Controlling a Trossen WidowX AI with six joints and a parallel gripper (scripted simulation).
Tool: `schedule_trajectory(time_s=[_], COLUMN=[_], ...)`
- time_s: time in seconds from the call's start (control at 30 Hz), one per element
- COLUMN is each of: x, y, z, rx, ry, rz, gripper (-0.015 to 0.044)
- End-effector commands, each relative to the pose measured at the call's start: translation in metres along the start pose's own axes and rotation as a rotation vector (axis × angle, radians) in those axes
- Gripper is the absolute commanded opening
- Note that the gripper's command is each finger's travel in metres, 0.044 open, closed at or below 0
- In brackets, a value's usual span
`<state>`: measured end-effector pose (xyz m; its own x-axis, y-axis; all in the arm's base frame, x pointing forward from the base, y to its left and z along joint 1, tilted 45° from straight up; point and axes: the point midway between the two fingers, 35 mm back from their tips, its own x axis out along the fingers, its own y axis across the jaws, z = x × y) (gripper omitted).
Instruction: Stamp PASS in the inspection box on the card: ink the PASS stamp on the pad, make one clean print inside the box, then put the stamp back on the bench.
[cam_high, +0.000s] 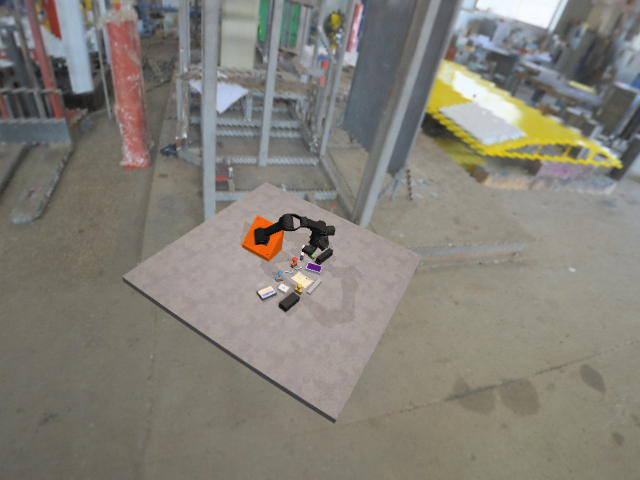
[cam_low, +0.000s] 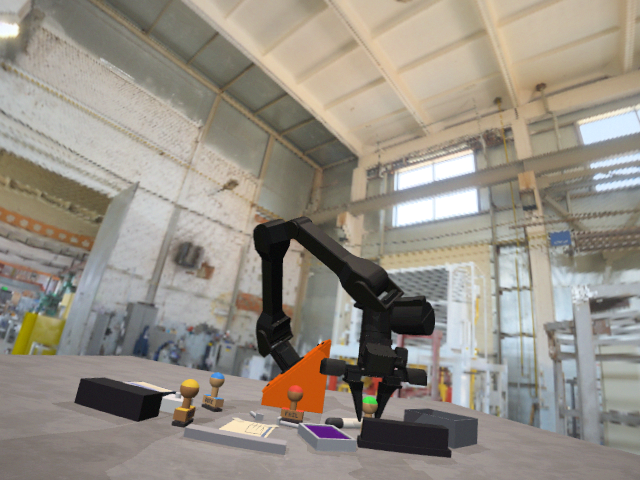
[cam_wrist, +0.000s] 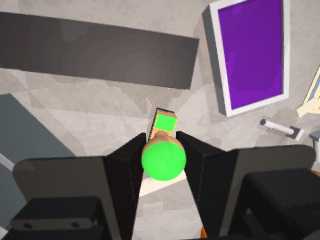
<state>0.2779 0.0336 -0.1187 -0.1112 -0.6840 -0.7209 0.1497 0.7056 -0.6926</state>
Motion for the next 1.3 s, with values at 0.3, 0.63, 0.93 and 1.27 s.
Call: schedule_trajectory(time_s=[0.3, 0.63, 0.93, 1.27], x=[-0.008, -0.013, -0.017, -0.022], y=[0.001, 0.002, 0.002, 0.002], z=[0.001, 0.002, 0.002, 0.002], rx=[0.004, 0.004, 0.004, 0.004], ry=[-0.003, -0.003, -0.003, -0.003], rz=[0.006, 0.006, 0.007, 0.007], gripper=[0.0000, 0.0000, 0.0000, 0.0000])
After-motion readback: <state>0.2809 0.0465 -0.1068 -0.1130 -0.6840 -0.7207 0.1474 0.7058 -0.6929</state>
